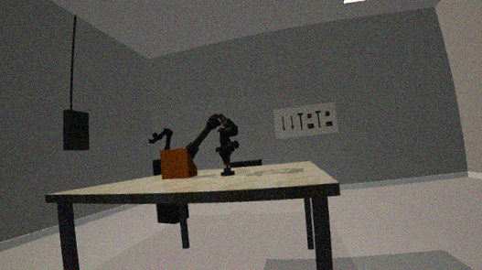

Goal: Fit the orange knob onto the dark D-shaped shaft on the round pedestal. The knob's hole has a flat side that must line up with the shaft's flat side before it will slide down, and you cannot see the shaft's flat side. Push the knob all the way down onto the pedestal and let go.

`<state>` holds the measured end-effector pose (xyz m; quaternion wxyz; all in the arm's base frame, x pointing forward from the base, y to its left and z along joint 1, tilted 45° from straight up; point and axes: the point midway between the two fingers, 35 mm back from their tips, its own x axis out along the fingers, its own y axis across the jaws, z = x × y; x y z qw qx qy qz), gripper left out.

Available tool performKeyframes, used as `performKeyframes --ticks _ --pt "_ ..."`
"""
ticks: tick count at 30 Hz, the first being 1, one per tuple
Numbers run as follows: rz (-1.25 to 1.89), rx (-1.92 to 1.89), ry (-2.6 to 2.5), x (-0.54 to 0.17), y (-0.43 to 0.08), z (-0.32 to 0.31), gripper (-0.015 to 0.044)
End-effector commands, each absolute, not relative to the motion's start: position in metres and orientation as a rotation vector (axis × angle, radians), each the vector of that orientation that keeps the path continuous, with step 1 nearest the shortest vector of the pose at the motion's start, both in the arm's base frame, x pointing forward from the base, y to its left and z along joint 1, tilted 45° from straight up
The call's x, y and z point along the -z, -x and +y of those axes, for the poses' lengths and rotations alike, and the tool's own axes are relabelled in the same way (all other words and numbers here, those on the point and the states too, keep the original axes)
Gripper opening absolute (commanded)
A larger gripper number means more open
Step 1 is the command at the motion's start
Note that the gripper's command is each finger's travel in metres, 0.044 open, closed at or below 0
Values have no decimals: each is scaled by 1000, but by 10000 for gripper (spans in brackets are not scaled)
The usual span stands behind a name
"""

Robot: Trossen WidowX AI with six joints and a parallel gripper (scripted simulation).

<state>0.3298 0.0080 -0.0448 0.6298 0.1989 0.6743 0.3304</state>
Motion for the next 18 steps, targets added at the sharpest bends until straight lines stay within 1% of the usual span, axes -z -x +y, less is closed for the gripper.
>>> performKeyframes --ticks 1,11,18 --pt "1545 -756 -464 45 -329 9 0" --pt "1541 -763 -456 41 -330 5 0" --pt "1447 -907 -308 44 -332 5 0"
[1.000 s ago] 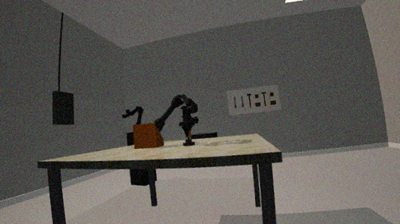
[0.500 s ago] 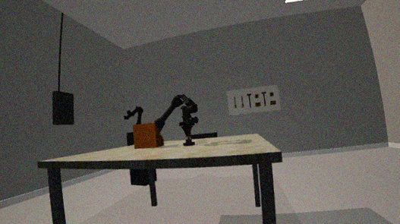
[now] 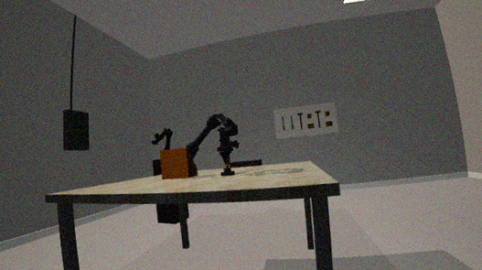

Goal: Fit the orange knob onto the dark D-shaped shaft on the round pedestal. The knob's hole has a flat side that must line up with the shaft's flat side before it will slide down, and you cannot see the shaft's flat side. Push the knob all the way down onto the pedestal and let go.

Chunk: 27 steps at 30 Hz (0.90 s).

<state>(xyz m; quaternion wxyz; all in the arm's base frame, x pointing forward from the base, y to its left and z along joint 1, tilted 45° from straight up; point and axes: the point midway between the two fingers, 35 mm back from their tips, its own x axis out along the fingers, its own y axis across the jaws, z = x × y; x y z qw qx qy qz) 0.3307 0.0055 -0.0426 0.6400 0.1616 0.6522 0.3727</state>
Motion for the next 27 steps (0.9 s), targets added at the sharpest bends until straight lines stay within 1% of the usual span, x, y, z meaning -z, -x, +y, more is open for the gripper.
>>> performKeyframes --ticks 1,27 --pt "1447 -907 -308 44 -332 5 0" --pt "1447 -907 -308 45 -331 8 0"
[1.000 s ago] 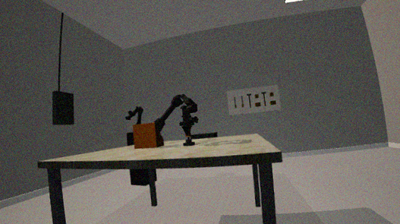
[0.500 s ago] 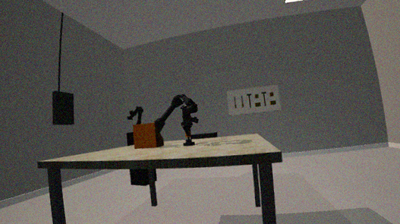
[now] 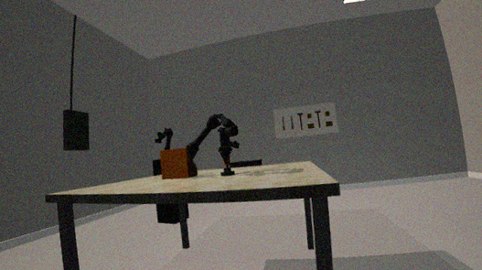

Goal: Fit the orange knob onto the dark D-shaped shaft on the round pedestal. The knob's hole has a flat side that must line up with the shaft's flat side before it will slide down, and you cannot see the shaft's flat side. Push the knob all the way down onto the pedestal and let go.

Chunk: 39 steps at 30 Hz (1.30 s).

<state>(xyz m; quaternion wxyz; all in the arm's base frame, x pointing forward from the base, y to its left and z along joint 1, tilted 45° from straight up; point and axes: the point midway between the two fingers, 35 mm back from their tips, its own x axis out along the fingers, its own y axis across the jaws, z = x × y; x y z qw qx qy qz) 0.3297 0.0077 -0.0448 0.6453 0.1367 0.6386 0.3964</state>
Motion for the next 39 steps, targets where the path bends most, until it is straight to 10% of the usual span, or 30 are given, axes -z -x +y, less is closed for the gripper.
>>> performKeyframes --ticks 1,39 --pt "1447 -907 -308 45 -331 8 0" --pt "1339 -1049 -152 45 -331 8 0"
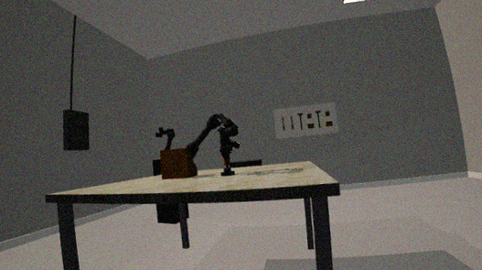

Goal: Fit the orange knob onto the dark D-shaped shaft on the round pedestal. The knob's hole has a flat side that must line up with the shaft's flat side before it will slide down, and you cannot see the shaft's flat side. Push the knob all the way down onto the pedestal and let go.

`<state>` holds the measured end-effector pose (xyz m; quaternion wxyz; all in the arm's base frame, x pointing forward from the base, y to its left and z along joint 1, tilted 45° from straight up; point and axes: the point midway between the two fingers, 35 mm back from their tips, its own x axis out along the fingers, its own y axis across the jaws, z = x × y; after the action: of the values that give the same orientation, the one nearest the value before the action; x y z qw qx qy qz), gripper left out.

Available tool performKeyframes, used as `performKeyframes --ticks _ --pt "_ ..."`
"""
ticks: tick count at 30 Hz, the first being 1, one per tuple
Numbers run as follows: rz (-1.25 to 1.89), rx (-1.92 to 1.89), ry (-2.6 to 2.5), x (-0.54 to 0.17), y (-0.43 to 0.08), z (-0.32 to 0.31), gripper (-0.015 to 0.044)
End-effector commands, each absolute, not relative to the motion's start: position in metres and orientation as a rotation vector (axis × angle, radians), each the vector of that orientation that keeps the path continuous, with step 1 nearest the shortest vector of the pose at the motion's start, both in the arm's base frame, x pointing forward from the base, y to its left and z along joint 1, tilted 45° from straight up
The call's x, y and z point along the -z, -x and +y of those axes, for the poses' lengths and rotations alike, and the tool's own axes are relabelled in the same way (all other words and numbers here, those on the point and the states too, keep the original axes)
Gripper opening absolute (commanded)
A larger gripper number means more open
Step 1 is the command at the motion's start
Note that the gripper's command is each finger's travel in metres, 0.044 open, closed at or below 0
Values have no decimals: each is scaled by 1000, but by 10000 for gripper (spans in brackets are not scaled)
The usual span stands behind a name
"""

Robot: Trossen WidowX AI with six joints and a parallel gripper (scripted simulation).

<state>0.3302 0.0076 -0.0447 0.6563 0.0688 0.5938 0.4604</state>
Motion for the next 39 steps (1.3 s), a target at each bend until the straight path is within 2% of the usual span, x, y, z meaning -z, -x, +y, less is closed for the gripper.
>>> performKeyframes --ticks 1,39 --pt "1339 -1049 -152 45 -331 8 0" --pt "1220 -1181 4 45 -331 9 0"
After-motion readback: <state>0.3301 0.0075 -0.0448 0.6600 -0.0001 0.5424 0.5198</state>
